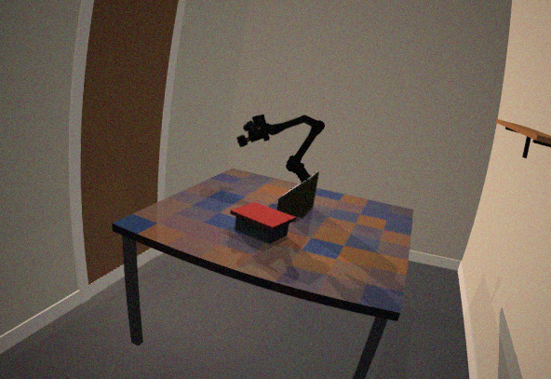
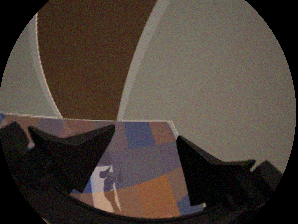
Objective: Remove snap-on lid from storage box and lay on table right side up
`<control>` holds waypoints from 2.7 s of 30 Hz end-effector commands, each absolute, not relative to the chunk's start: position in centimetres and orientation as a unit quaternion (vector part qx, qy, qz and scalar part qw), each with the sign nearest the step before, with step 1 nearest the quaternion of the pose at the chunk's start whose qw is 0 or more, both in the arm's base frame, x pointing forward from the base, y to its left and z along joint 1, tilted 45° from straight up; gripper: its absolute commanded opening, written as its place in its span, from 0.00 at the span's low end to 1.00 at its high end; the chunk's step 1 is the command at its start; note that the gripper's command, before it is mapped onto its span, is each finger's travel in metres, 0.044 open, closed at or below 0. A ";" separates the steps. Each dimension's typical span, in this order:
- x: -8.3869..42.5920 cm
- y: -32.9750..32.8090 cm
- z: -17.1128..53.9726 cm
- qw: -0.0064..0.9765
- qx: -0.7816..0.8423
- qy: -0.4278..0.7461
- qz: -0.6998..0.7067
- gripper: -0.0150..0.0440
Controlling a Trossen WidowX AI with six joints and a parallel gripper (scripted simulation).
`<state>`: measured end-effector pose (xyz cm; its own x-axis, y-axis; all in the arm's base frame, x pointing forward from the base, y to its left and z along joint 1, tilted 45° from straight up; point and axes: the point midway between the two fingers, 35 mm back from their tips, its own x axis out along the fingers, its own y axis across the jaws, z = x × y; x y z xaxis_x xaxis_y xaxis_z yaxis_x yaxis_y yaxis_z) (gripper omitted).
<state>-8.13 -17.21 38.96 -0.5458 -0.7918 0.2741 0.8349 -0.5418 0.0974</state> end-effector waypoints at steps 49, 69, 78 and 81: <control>30.7 -1.7 5.8 0.821 0.402 -0.009 -0.405 0.65; 30.6 -4.2 1.7 0.822 0.407 -0.005 -0.399 0.65; 30.1 -5.7 0.6 0.823 0.405 -0.007 -0.398 0.65; 30.1 -5.7 0.6 0.823 0.405 -0.007 -0.398 0.65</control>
<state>30.26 -5.37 0.95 0.6817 -0.6635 -0.3082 0.6469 0.3500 0.6775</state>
